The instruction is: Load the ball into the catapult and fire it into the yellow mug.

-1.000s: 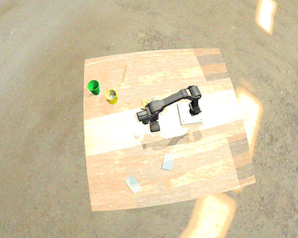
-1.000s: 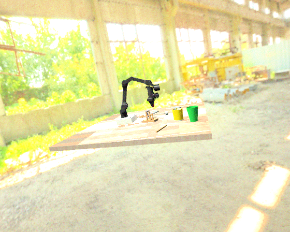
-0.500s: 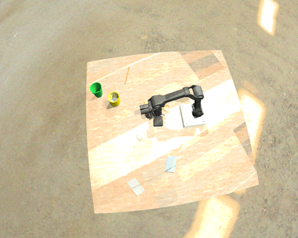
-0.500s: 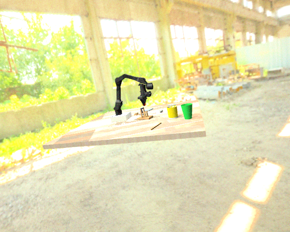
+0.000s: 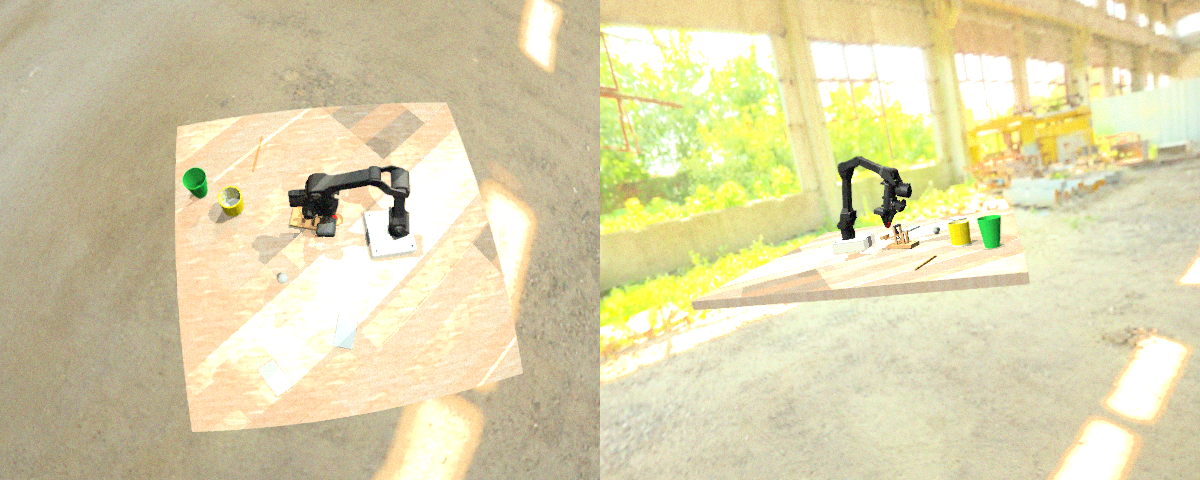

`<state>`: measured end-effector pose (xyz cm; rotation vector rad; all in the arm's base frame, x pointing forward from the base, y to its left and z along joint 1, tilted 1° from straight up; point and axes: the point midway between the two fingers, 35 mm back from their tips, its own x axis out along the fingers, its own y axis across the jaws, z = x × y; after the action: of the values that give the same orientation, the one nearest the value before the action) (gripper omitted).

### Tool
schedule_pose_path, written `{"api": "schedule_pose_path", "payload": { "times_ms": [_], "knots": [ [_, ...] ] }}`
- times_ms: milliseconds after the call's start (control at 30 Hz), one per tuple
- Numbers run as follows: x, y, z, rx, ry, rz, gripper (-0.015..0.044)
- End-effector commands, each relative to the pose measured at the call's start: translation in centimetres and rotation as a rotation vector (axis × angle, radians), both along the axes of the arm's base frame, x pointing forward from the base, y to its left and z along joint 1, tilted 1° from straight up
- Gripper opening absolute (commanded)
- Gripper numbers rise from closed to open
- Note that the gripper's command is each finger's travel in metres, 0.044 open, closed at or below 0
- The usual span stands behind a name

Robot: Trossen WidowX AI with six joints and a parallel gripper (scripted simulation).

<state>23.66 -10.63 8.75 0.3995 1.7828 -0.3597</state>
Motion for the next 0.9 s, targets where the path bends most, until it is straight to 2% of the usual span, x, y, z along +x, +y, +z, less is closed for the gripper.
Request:
{"api": "schedule_pose_path", "payload": {
  "times_ms": [0, 133, 867],
  "knots": [
    [-1.7, -0.7, -0.4, 0.031, 0.034, -0.035, 0.0000],
    [-2.7, -1.2, -0.6, 0.048, 0.055, -0.061, 0.0000],
    [-2.5, -1.5, -3.0, 0.036, 0.047, -0.065, 0.0000]
  ]
}}
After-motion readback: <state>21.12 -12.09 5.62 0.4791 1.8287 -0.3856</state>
